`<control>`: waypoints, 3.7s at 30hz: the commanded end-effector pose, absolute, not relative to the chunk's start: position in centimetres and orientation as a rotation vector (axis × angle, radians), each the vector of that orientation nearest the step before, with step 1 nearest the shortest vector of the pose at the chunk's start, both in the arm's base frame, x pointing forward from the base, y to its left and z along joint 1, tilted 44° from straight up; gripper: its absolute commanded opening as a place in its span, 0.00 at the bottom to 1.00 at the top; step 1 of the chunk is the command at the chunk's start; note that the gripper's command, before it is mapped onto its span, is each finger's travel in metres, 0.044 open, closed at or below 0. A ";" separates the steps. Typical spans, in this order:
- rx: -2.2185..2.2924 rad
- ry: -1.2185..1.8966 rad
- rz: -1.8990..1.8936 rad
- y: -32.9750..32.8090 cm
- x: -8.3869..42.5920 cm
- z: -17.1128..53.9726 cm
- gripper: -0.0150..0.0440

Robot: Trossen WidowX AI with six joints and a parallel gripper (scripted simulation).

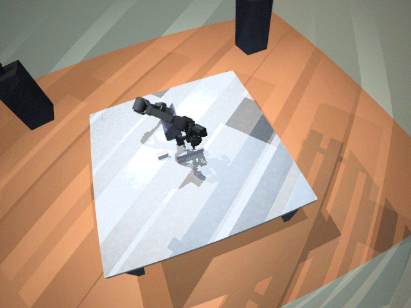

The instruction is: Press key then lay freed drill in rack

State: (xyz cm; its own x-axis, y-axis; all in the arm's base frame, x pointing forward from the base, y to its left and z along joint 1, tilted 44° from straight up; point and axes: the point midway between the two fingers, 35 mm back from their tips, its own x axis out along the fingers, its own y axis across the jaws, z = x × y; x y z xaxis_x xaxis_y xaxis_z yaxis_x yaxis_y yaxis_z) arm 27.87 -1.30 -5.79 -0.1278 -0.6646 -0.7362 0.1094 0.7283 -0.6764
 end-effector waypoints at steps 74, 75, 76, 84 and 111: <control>-0.471 1.577 -0.708 -2.8 26.8 -7.3 0.25; -0.471 1.577 -0.708 -2.8 26.8 -7.3 0.25; -0.471 1.577 -0.708 -2.9 26.8 -7.4 0.25; -0.471 1.577 -0.708 -3.3 26.6 -7.7 0.25; -0.862 1.755 -0.222 -5.0 29.0 -1.4 1.00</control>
State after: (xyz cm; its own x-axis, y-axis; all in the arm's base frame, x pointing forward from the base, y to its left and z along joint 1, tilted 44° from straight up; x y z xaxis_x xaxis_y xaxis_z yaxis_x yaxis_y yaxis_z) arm 28.97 -2.00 -2.45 -0.1324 -0.6501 -0.7482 -0.2107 0.7561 -0.6196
